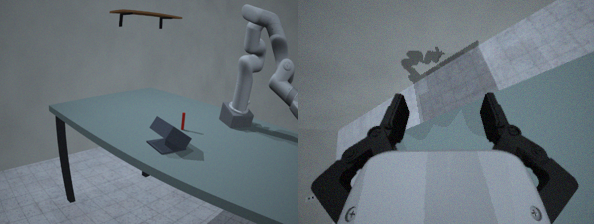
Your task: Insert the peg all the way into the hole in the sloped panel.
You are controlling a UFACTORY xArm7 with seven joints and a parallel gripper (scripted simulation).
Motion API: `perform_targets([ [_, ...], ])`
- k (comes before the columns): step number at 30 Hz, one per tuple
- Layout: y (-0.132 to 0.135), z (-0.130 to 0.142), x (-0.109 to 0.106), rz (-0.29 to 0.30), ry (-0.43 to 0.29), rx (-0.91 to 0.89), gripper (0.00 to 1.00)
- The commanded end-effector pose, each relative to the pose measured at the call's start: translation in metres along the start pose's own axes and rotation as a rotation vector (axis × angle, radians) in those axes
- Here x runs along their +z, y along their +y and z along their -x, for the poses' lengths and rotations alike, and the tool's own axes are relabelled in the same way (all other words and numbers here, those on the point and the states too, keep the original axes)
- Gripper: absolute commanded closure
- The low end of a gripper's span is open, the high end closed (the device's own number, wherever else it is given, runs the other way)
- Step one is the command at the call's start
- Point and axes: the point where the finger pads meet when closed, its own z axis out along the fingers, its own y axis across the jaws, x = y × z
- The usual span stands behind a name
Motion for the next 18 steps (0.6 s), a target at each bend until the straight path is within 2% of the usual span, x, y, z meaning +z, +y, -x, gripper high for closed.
perform_targets([
  [1, -0.0005, -0.0021, 0.0000, -0.001, 0.003, -0.002, 0.00],
  [18, 0.0011, -0.0018, -0.0009, 0.001, 0.002, -0.002, 0.00],
])
